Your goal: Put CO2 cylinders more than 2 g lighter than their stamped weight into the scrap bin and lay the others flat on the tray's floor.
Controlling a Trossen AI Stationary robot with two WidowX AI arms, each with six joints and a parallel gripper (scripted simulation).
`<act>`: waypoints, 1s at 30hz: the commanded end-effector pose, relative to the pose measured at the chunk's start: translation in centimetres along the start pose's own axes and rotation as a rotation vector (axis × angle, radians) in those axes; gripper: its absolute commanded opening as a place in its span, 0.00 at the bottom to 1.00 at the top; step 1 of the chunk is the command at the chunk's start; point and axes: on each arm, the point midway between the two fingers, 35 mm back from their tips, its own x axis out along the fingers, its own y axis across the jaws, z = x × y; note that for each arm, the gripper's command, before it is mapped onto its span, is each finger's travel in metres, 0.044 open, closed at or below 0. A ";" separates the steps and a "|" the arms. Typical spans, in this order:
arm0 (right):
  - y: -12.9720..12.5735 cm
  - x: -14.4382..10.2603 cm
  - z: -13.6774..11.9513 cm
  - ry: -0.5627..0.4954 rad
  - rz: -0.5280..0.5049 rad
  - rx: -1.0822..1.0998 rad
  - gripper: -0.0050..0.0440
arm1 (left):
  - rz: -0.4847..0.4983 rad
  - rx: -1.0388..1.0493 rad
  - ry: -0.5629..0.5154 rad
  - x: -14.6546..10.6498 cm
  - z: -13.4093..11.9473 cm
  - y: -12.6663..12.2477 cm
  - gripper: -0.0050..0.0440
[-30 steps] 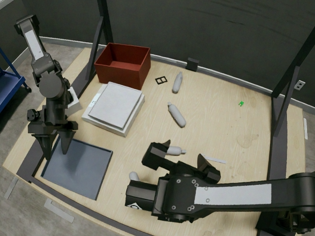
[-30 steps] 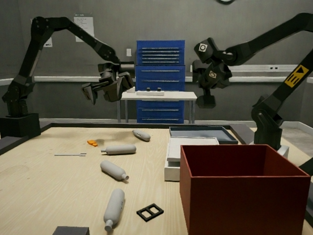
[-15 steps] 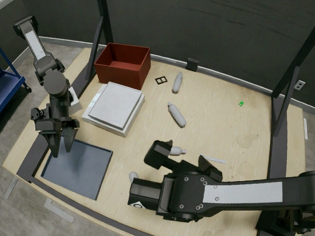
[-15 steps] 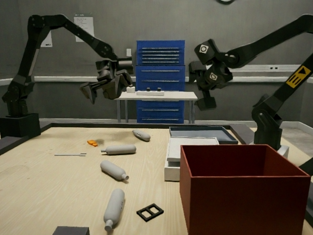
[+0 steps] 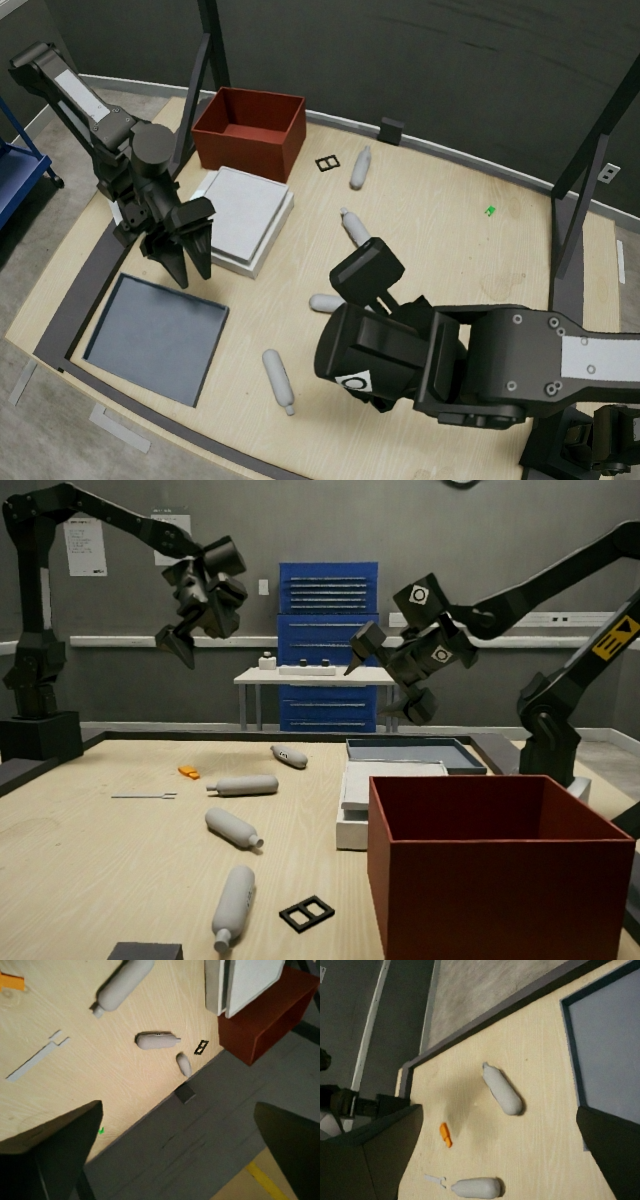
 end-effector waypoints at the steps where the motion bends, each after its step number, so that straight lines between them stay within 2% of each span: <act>1: 1.6 0.1 -2.7 0.103 0.048 -0.187 1.00 | -0.048 0.132 -0.098 -1.8 -1.4 -1.0 1.00; 7: 2.7 0.4 -7.1 0.265 0.085 -0.488 1.00 | -0.081 0.304 -0.236 -3.5 -2.8 -1.7 1.00; 9: 2.7 0.4 -7.1 0.265 0.085 -0.488 1.00 | -0.081 0.304 -0.236 -3.5 -2.8 -1.7 1.00; 24: 5.9 1.3 -17.1 0.621 0.170 -1.149 1.00 | -0.161 0.735 -0.580 -7.4 -5.7 -3.0 1.00; 26: 5.9 1.3 -17.1 0.621 0.170 -1.149 1.00 | -0.161 0.735 -0.580 -7.4 -5.7 -3.0 1.00; 30: 6.9 1.5 -20.1 0.721 0.195 -1.338 1.00 | -0.189 0.886 -0.701 -8.7 -6.6 -3.4 1.00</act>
